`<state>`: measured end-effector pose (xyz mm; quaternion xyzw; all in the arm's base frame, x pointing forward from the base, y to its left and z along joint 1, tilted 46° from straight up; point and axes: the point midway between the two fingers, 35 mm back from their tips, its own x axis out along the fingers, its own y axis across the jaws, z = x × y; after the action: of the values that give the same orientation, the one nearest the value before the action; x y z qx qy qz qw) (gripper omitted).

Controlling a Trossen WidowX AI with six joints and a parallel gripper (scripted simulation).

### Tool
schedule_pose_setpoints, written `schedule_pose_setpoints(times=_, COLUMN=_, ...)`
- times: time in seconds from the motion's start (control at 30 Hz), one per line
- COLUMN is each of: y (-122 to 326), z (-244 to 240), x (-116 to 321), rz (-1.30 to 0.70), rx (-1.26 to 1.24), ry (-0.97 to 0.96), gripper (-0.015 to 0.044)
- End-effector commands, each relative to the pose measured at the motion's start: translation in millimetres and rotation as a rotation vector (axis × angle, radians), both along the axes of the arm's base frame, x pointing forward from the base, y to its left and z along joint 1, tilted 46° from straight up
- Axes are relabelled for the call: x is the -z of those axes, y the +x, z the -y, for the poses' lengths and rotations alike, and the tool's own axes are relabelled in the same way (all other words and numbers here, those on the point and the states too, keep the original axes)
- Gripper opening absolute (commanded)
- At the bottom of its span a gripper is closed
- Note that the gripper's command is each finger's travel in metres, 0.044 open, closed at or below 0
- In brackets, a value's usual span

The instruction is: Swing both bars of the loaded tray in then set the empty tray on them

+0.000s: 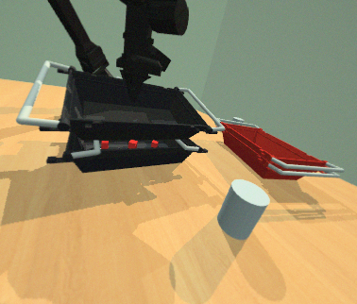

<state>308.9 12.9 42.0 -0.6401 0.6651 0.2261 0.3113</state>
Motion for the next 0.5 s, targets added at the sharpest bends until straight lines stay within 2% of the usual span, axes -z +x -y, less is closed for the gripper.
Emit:
schedule_pose_setpoints(times=0.0, y=-3.3, z=3.9, x=2.6, rz=-0.014, rx=0.012, ry=0.003, gripper=0.0)
schedule_pose_setpoints(times=0.47, y=-6.9, z=9.2, x=8.9, rz=-0.014, rx=0.012, ry=0.003, gripper=0.0)
